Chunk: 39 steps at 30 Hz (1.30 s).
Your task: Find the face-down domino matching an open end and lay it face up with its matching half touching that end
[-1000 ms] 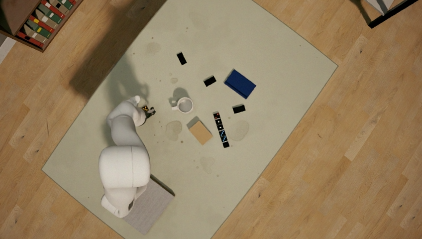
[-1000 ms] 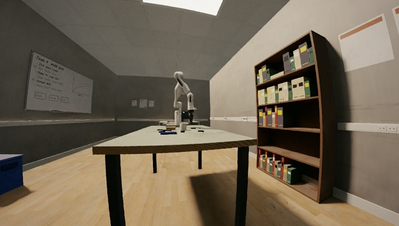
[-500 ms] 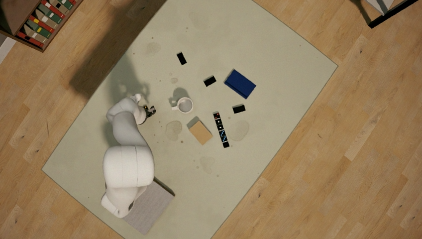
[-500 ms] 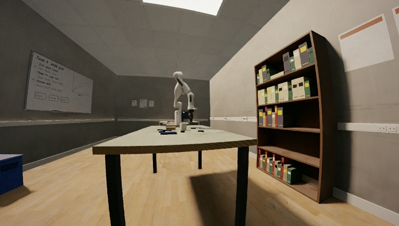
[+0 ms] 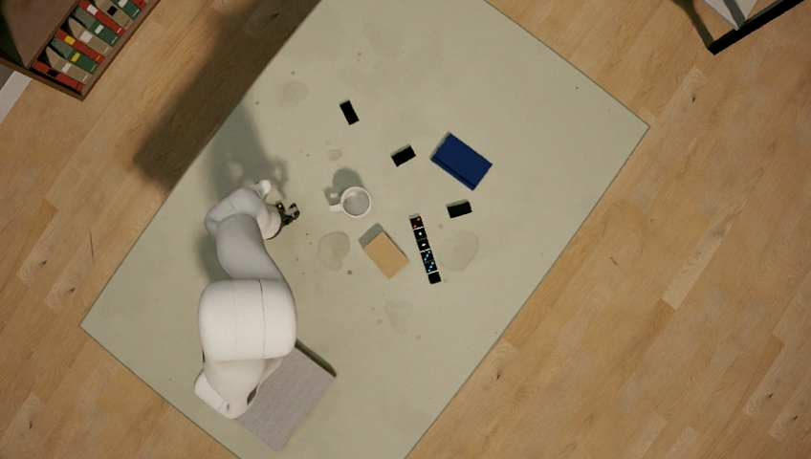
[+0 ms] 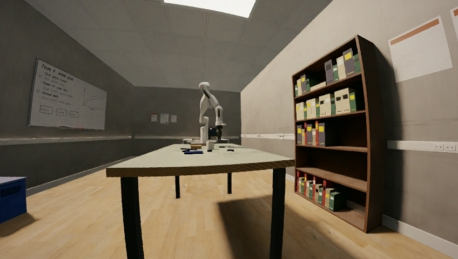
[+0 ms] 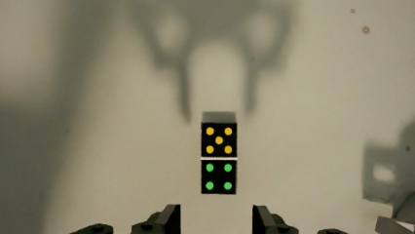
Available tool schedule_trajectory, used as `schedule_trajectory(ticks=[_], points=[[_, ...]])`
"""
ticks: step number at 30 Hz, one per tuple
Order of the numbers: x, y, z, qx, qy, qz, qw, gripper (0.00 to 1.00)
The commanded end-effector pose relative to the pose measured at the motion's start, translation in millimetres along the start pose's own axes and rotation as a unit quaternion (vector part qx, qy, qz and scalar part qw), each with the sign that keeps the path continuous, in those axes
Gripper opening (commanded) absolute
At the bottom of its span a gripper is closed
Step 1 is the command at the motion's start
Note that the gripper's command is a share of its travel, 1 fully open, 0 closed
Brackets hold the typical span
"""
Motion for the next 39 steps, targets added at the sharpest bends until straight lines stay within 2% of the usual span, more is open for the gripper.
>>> schedule_trajectory(ticks=[1,24,32,39], points=[[0.3,0,0,0.0,0.0,0.0,1.0,0.49],[-0.2,-1,4,-0.034,0.0,-0.002,0.999,0.49],[-1.1,-3,10,-0.087,0.0,-0.005,0.996,0.49],[-2.2,-4,18,-0.157,-0.001,-0.009,0.988,0.49]])
Point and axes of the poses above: the point where the finger pads meet when closed, its own x axis back along the fingers, its own z axis across the jaws, y = z × x, the point moved 1 cm from there along x, back along the fingers, and after that the axes turned 2 degrees about -x, right-handed, at the moved point
